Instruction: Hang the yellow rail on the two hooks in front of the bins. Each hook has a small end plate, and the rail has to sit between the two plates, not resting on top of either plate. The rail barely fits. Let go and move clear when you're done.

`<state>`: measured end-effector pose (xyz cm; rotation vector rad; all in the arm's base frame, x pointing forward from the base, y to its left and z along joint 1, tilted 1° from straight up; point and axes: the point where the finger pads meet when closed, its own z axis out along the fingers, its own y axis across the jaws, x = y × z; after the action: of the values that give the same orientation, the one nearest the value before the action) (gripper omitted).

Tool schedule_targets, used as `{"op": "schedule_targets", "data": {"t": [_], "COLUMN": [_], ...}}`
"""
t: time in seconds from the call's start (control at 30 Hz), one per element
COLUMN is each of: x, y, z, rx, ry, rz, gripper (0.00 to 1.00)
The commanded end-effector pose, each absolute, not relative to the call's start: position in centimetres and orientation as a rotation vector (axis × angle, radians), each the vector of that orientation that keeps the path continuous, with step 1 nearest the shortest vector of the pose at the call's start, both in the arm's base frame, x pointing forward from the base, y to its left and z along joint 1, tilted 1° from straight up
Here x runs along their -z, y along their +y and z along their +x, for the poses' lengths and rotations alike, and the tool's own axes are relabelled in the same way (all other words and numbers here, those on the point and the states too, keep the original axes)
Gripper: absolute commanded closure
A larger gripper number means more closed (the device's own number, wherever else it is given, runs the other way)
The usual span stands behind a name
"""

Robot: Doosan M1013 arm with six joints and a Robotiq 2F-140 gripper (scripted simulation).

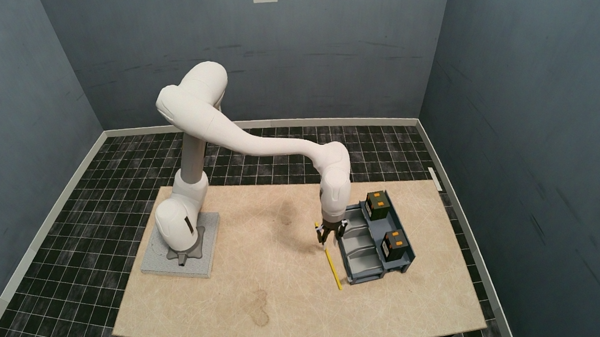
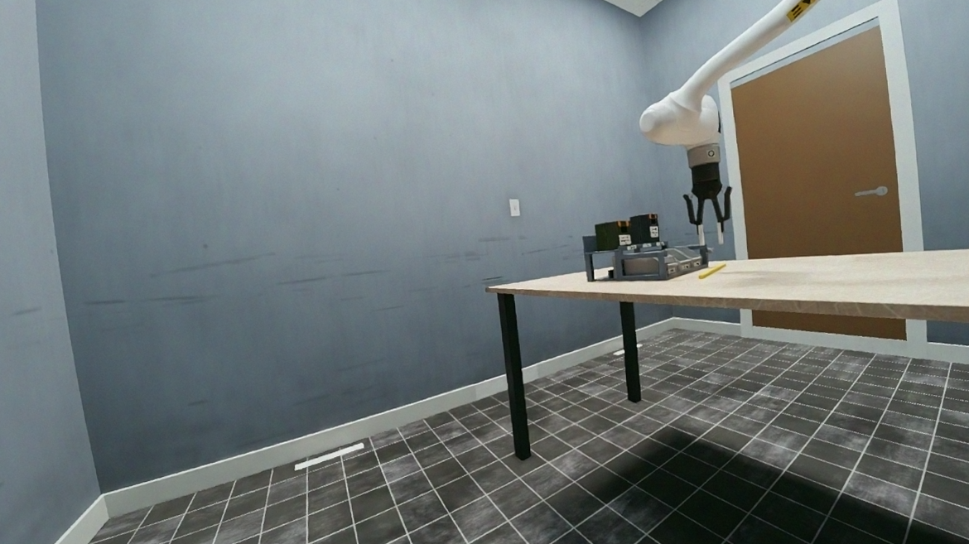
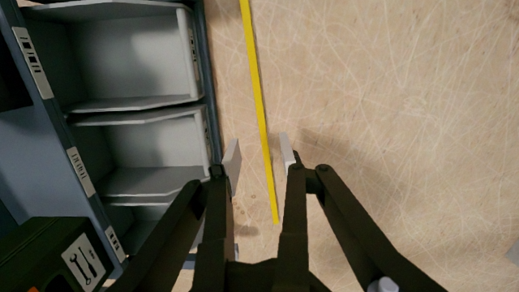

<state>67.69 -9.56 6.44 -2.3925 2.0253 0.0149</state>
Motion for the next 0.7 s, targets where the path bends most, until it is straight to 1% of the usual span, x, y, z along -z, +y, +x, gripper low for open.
{"op": "schedule_targets", "data": {"t": [0.0,0.33,0.5,0.67], "x": [-6.5,-6.5,-2.5,-2.5], "y": [-9.6,-9.6,-9.4,-9.4], "z": [67.7,67.7,67.6,67.6], "rx": [-0.015,-0.015,-0.025,-0.025], "ry": [2.025,2.025,2.027,2.027], "rz": [-2.392,-2.392,-2.396,-2.396], "gripper": [0.63,0.63,0.63,0.63]}}
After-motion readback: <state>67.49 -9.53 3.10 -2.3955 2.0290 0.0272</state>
